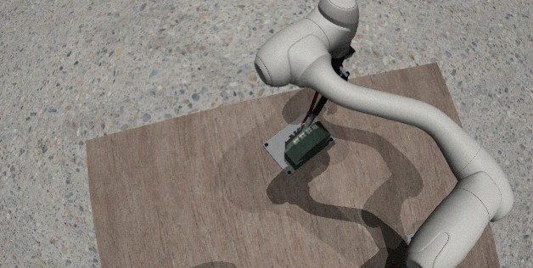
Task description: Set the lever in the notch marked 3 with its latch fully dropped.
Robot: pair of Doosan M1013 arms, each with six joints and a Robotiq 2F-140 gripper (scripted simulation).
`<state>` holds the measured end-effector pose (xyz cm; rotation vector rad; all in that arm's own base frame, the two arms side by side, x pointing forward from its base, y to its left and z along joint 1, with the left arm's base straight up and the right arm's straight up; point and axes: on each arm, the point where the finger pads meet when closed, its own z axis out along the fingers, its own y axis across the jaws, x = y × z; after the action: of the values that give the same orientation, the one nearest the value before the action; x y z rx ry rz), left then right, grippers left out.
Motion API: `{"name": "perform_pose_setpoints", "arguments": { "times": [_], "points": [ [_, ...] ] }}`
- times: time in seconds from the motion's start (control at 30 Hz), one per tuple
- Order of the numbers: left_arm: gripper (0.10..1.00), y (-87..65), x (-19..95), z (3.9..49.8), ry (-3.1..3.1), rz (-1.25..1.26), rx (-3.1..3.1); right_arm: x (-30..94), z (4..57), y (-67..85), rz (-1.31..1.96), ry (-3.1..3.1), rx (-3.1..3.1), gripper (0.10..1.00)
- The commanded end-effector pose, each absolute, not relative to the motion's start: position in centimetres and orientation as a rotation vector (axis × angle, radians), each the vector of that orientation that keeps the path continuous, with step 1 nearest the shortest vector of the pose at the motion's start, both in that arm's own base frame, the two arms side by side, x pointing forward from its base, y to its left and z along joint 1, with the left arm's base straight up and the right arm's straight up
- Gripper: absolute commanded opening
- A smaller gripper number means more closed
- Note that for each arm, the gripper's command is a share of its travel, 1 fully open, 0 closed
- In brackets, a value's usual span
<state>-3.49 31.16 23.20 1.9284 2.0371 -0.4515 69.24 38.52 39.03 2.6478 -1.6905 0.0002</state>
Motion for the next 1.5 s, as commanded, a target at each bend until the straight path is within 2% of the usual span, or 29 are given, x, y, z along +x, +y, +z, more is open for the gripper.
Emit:
{"name": "perform_pose_setpoints", "arguments": {
  "times": [0.0,1.47],
  "points": [
    [1.000,31.2,-3.5,23.3,2.038,-0.451,1.929,69.2,38.9,38.5,0.001,-1.692,2.650,0.611],
    [1.000,31.2,-3.5,23.3,2.038,-0.451,1.929,69.3,37.0,38.5,0.001,-1.692,2.650,0.611]
  ]
}}
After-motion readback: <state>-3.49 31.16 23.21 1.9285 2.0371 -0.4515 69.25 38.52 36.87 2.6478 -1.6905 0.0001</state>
